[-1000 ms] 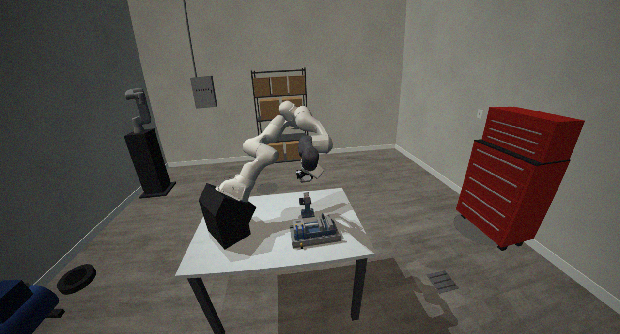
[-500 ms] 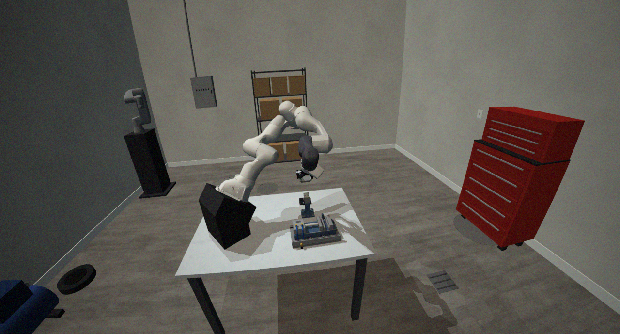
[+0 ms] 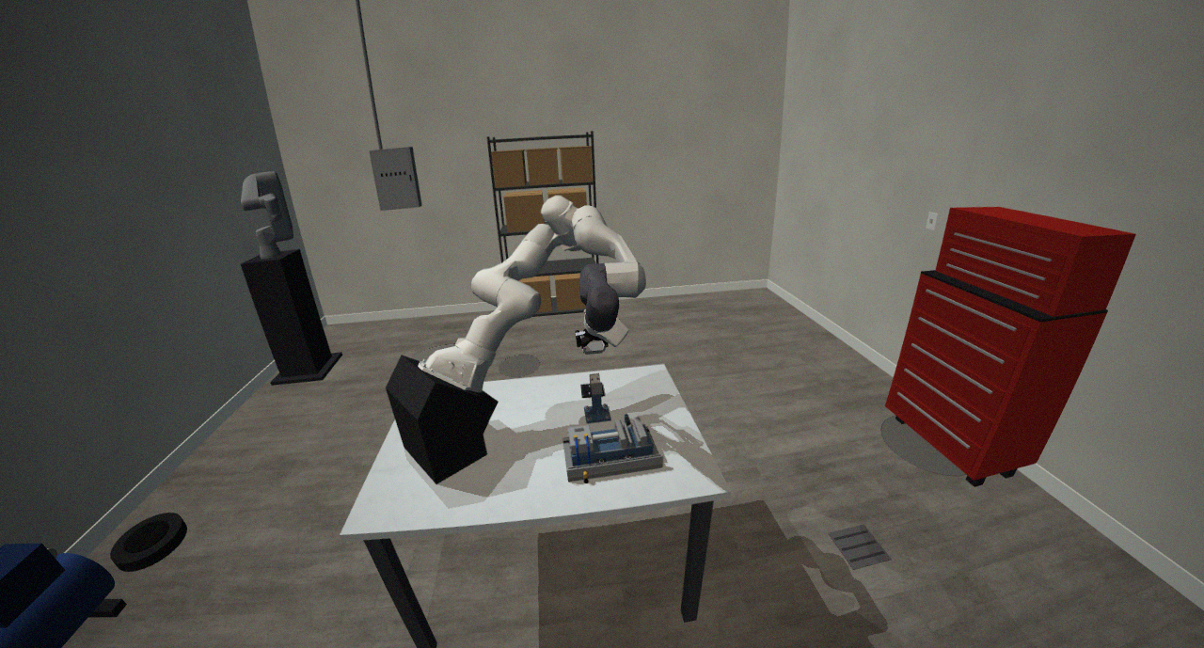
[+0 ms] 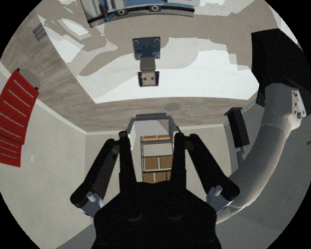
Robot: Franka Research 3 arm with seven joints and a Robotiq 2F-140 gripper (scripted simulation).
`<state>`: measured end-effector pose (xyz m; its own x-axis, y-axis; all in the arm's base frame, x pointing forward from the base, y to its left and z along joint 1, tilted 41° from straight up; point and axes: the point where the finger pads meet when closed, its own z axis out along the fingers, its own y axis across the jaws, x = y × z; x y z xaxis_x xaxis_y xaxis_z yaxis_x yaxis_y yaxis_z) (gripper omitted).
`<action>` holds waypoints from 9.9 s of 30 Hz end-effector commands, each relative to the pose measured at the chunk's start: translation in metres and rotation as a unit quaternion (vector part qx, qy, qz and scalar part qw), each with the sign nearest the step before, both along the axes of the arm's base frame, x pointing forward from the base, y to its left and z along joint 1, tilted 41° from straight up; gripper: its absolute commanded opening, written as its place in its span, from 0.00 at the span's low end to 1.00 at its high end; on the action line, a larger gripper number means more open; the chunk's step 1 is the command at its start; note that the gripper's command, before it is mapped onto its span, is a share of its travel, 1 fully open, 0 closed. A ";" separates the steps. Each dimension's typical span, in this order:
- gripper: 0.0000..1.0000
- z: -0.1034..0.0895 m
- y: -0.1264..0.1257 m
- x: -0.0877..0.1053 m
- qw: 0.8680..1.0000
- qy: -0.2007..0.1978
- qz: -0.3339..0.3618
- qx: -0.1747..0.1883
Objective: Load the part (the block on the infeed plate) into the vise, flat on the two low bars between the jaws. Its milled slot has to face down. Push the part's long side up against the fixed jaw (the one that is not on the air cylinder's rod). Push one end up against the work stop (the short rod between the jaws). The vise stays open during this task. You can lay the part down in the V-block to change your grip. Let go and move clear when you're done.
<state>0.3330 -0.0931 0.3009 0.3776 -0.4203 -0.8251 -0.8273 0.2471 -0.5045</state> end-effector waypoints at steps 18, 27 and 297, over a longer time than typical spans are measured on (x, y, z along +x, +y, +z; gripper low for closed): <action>0.00 -0.004 0.001 0.004 1.000 -0.004 -0.001 -0.001; 0.00 -0.008 0.003 0.007 1.000 -0.004 -0.001 -0.001; 0.51 -0.095 0.039 0.072 1.000 -0.004 -0.001 -0.001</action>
<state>0.4057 -0.0538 0.2064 0.3885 -0.4244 -0.8179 -0.8194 0.2468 -0.5173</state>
